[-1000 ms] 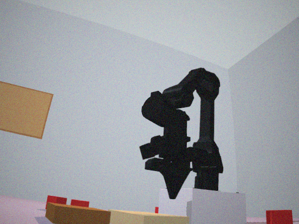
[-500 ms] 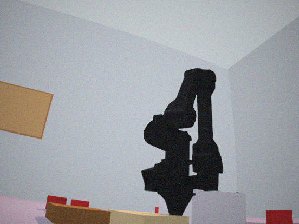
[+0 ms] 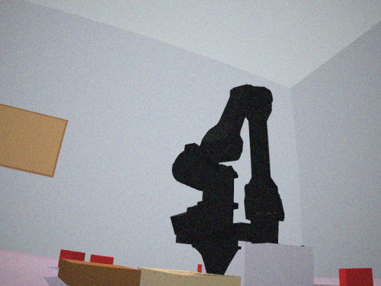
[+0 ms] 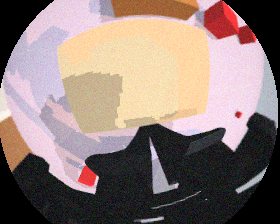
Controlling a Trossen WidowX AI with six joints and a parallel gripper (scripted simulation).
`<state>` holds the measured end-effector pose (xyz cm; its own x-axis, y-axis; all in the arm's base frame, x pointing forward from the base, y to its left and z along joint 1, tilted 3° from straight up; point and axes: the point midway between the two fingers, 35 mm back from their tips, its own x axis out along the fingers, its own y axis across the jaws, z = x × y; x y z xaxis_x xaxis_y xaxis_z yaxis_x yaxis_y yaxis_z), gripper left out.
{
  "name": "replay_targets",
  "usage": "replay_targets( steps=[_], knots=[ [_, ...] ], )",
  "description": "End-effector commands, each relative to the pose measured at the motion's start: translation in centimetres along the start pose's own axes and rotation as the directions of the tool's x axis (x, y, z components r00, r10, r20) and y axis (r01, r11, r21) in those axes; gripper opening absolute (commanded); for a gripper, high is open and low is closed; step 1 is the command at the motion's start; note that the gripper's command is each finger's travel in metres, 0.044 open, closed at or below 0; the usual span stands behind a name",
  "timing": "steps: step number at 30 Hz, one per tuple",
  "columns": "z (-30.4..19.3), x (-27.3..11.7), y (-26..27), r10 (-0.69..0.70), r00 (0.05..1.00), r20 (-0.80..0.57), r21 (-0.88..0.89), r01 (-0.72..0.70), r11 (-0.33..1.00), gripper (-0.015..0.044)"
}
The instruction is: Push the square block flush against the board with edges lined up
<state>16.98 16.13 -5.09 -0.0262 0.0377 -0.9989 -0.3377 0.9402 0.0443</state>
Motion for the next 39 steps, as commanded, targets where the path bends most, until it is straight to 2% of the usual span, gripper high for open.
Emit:
replay_targets(
  steps=[1,14,39],
  knots=[
    [0.7,0.0,0.1,0.003,1.000,0.001,-0.002,-0.003,1.000,0.0000],
    [2.5,0.0,0.0,0.003,1.000,0.003,-0.002,-0.003,1.000,0.0000],
    [-1.4,0.0,0.1,0.003,1.000,0.000,-0.002,-0.003,1.000,0.0000]
  ],
)
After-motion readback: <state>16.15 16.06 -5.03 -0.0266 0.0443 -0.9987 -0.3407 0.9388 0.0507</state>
